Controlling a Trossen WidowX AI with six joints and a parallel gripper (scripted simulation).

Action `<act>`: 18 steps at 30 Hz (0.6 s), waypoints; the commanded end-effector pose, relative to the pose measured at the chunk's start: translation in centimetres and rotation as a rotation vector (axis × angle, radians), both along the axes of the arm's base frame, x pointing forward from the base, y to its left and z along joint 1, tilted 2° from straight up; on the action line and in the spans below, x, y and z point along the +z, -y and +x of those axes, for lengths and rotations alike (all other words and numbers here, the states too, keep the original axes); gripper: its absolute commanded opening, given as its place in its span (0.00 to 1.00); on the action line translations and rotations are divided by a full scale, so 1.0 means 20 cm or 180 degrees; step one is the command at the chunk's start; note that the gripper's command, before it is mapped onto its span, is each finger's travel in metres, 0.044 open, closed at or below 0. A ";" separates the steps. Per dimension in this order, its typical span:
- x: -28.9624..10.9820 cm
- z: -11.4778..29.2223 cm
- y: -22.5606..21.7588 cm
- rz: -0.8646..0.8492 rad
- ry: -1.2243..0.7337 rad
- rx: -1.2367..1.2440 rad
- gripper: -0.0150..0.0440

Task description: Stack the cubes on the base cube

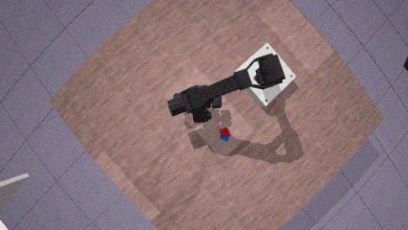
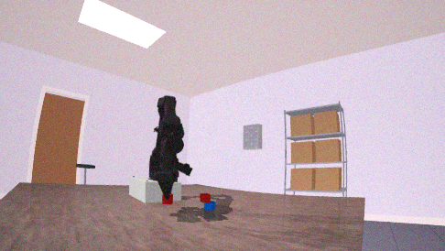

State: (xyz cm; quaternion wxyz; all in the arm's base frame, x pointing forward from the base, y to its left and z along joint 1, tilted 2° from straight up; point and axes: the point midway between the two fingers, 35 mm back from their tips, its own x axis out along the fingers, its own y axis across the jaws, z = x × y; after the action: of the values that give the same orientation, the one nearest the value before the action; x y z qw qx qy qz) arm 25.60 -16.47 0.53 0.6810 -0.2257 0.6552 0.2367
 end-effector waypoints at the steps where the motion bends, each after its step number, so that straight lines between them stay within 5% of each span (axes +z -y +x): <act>1: 0.06 0.00 0.00 -0.0012 -0.0001 0.0007 0.43; 18: 0.31 -0.03 0.00 -0.0012 -0.0002 0.0007 0.43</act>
State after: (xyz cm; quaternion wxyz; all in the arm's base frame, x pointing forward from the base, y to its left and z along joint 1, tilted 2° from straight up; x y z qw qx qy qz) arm 25.14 -16.40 6.23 0.6818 -0.2253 0.6551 0.2350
